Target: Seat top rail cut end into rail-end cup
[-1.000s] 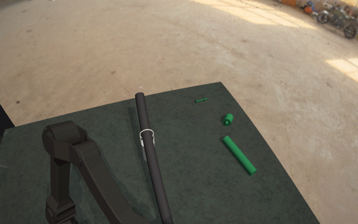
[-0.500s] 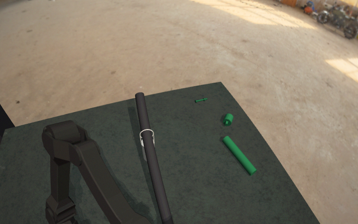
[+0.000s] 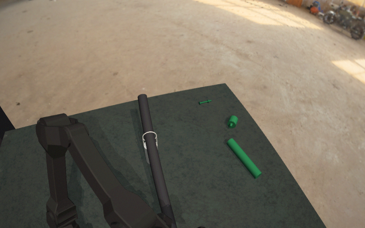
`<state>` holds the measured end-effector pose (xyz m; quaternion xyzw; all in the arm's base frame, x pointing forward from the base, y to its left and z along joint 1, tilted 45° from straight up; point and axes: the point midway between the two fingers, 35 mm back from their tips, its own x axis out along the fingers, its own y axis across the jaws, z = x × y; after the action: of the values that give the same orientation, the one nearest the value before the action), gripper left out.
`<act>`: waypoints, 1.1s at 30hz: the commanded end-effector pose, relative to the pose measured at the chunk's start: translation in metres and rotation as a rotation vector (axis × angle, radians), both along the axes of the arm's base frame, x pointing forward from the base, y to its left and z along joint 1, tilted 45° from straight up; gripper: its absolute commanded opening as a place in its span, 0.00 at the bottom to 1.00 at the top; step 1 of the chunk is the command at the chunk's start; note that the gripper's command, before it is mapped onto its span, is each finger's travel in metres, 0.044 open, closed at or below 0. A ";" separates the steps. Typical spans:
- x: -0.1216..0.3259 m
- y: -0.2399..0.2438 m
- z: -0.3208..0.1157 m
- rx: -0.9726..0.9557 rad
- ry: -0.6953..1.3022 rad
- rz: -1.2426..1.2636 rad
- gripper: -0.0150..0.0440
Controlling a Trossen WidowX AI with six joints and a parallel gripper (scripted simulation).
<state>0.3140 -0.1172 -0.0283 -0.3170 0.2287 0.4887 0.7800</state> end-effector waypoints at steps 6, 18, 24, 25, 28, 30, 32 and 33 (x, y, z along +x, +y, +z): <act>0.006 0.003 0.058 0.266 0.364 -0.385 1.00; -0.002 0.020 0.149 0.656 0.929 -0.949 1.00; -0.002 0.020 0.149 0.656 0.929 -0.949 1.00; -0.002 0.020 0.149 0.656 0.929 -0.949 1.00; -0.002 0.021 0.149 0.646 0.923 -0.937 1.00; -0.001 0.025 0.147 0.599 0.895 -0.875 1.00; 0.001 0.034 0.143 0.520 0.847 -0.765 1.00; 0.002 0.039 0.141 0.471 0.815 -0.691 1.00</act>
<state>0.3119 -0.0886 0.1171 0.2388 0.4885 0.2739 0.7933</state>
